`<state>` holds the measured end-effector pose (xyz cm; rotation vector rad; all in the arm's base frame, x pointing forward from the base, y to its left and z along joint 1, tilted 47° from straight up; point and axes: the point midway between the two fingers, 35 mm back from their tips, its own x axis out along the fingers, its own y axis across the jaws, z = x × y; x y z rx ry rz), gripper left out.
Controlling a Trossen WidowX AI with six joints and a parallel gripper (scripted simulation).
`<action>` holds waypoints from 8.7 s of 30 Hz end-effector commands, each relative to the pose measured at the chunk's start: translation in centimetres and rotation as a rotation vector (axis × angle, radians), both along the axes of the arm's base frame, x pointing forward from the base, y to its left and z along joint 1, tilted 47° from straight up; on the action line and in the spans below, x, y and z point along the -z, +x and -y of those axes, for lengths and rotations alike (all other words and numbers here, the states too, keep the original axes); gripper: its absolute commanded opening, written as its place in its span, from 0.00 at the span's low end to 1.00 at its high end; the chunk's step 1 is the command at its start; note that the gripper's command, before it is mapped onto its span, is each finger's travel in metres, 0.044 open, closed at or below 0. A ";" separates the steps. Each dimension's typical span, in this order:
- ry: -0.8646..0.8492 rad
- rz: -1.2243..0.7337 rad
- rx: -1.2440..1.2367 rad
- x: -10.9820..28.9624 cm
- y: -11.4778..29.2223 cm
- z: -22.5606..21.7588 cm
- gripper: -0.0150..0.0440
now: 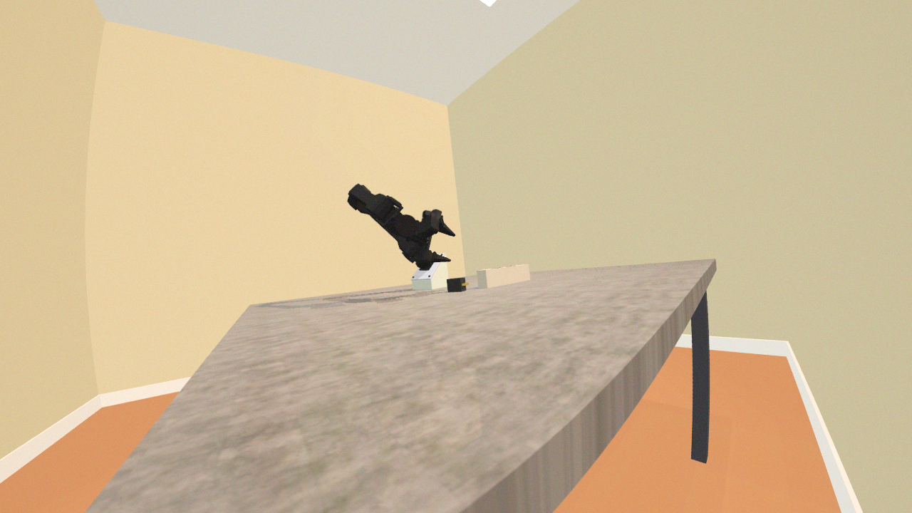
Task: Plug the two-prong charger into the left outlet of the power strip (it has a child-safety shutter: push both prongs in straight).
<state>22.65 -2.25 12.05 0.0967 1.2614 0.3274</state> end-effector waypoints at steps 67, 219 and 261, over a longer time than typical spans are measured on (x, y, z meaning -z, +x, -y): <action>-1.145 -0.311 -0.010 5.2 3.5 3.8 1.00; -1.041 -0.202 0.380 21.9 -1.1 -8.2 0.25; -1.039 -0.191 0.416 22.5 3.0 -8.3 0.25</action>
